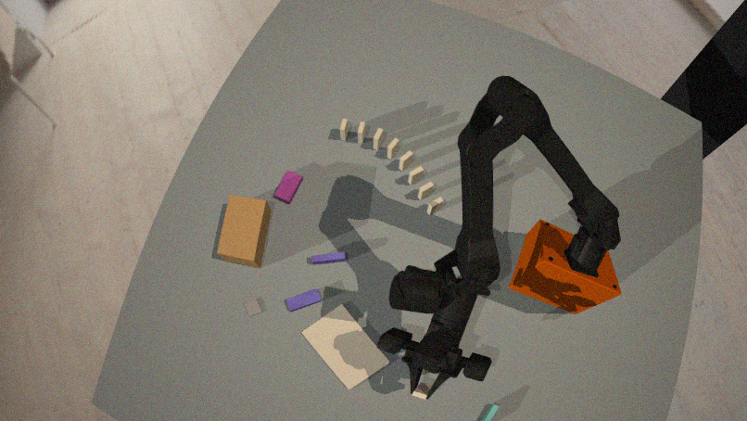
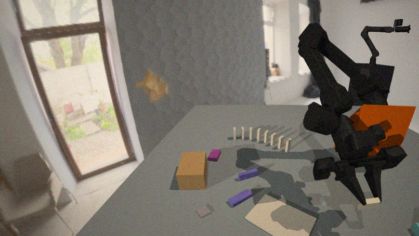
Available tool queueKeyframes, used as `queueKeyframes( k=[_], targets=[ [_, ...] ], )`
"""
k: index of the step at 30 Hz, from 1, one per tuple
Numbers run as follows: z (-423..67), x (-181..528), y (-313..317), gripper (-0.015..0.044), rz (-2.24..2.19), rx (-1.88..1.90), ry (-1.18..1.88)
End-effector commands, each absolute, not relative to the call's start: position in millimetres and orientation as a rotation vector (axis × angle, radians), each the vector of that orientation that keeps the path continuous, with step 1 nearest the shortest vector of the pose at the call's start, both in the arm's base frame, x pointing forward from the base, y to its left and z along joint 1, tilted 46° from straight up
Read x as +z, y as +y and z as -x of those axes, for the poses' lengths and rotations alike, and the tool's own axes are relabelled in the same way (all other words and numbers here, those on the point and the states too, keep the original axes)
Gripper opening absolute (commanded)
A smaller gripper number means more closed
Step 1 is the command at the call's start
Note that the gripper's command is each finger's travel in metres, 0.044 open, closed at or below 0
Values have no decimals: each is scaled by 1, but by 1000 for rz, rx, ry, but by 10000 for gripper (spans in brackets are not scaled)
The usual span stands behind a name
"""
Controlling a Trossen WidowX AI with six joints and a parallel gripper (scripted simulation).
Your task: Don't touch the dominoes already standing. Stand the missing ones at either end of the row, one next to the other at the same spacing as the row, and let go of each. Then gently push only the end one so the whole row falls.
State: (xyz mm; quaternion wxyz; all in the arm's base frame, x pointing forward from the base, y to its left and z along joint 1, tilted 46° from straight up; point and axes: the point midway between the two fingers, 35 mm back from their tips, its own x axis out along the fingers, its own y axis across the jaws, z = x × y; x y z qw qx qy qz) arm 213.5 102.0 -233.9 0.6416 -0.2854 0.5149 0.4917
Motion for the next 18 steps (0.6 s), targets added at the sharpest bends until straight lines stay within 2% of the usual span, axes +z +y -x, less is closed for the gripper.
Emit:
queueKeyframes(
  k=[1, 18],
  targets=[
    [-212, -226, 100, 107, 634, 1138, 1085],
    [-211, -178, 93, 107, 639, 1146, 704]
  ],
)
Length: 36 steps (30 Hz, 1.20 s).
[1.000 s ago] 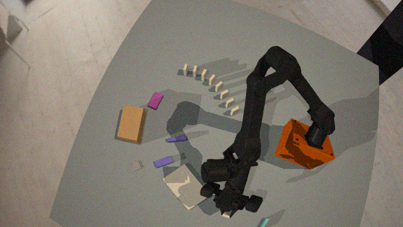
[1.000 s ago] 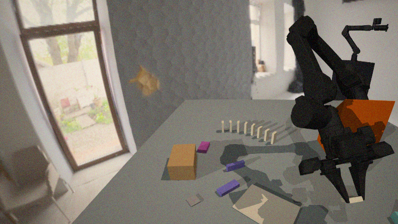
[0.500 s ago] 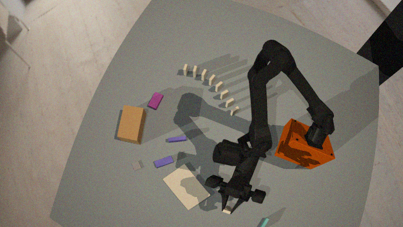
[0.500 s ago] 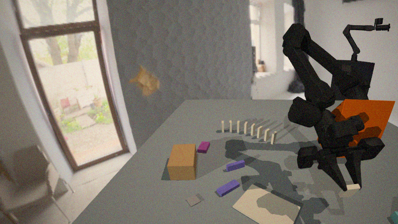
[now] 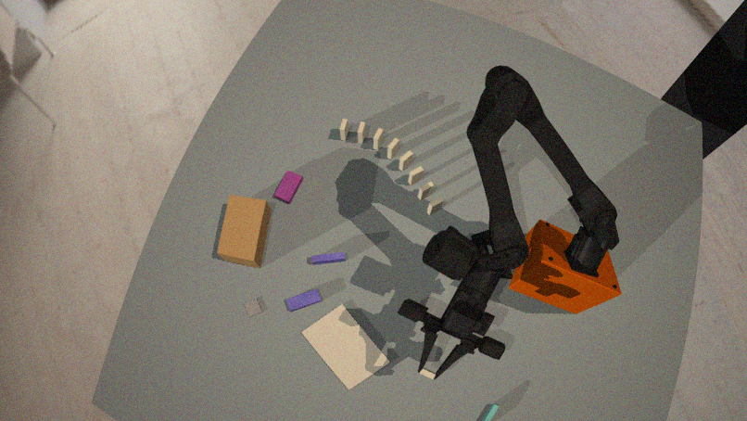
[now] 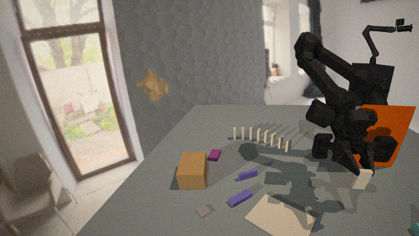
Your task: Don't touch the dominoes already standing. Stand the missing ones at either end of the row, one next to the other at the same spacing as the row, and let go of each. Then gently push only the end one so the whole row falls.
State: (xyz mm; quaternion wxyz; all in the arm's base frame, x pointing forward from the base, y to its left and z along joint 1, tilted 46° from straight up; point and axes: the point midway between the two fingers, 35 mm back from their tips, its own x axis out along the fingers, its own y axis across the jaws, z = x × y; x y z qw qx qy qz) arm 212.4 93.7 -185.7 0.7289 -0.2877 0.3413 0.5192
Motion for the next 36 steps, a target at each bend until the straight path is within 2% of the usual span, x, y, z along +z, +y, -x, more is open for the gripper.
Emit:
queueKeyframes(
  k=[1, 19, 36],
  targets=[
    [-211, -178, 93, 107, 639, 1146, 704],
    [-211, -179, 93, 107, 639, 1145, 704],
    [-208, -226, 48, 107, 651, 1144, 728]
  ],
)
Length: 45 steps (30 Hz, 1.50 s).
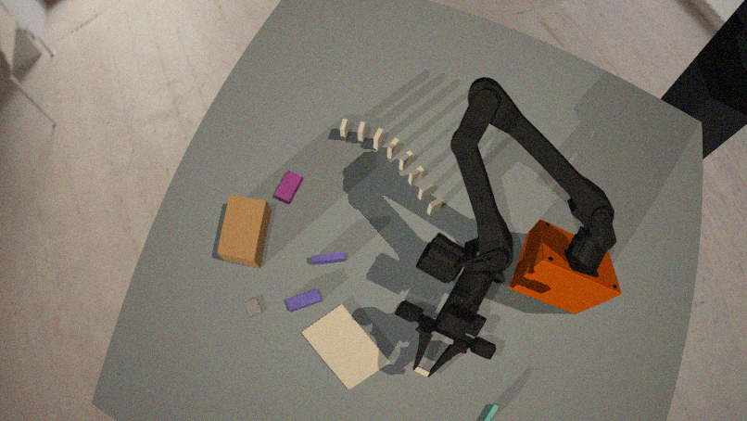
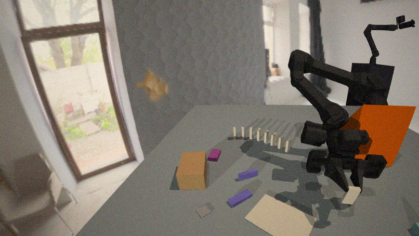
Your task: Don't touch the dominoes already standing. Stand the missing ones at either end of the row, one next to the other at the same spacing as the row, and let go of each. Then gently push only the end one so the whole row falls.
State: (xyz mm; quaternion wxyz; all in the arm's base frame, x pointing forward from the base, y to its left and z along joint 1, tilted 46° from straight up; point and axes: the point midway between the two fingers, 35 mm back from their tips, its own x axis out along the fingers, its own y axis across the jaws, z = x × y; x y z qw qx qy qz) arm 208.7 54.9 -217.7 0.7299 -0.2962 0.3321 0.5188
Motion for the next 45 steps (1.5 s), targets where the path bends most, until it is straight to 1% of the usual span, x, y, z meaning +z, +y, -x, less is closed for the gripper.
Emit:
queueKeyframes(
  k=[1, 13, 25, 37, 38, 42, 45],
  targets=[
    [-207, -229, 45, 107, 650, 1144, 728],
    [-195, -260, 19, 107, 637, 1145, 719],
    [-194, -262, 18, 107, 636, 1145, 717],
    [-194, -262, 18, 422, 636, 1145, 717],
    [-194, -262, 18, 440, 636, 1145, 717],
    [-195, -258, 22, 440, 638, 1144, 720],
    [-201, -238, 42, 440, 640, 1141, 722]
  ],
)
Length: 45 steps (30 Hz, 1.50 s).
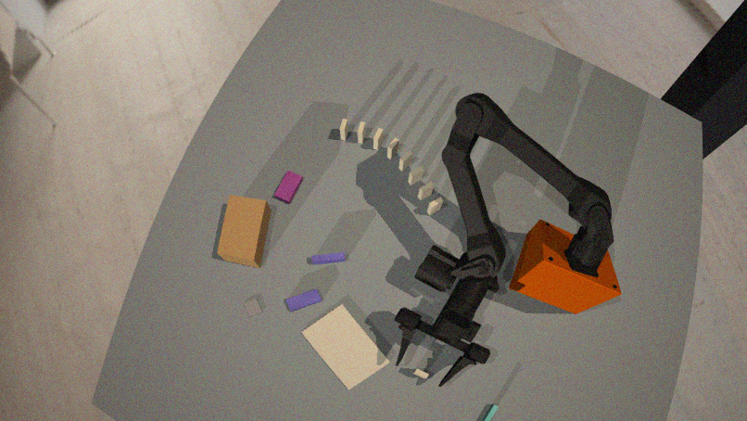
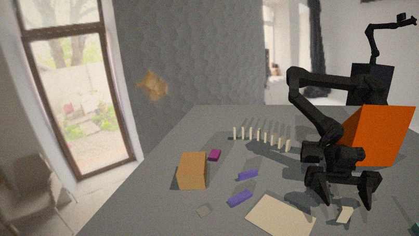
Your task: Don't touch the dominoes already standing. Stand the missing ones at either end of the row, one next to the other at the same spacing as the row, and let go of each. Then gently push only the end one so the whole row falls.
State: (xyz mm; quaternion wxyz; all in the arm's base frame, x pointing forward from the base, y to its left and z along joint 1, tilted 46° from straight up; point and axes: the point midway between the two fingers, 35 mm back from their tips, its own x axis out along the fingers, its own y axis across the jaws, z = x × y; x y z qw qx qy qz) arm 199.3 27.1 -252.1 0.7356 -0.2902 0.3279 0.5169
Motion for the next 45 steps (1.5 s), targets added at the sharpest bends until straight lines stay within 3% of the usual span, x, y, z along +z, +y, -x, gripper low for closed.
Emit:
queueKeyframes(
  k=[1, 7, 15, 23, 28, 45],
  targets=[
    [-202, -232, 48, 440, 640, 1141, 720],
    [-202, -235, 55, 440, 628, 1151, 780],
    [-203, -278, 71, 440, 732, 1093, 1474],
    [-210, -244, 90, 440, 1211, 740, 1881],
    [-219, -218, 103, 440, 1473, 498, 1905],
    [-216, -242, 79, 440, 1474, 498, 1904]
  ],
)
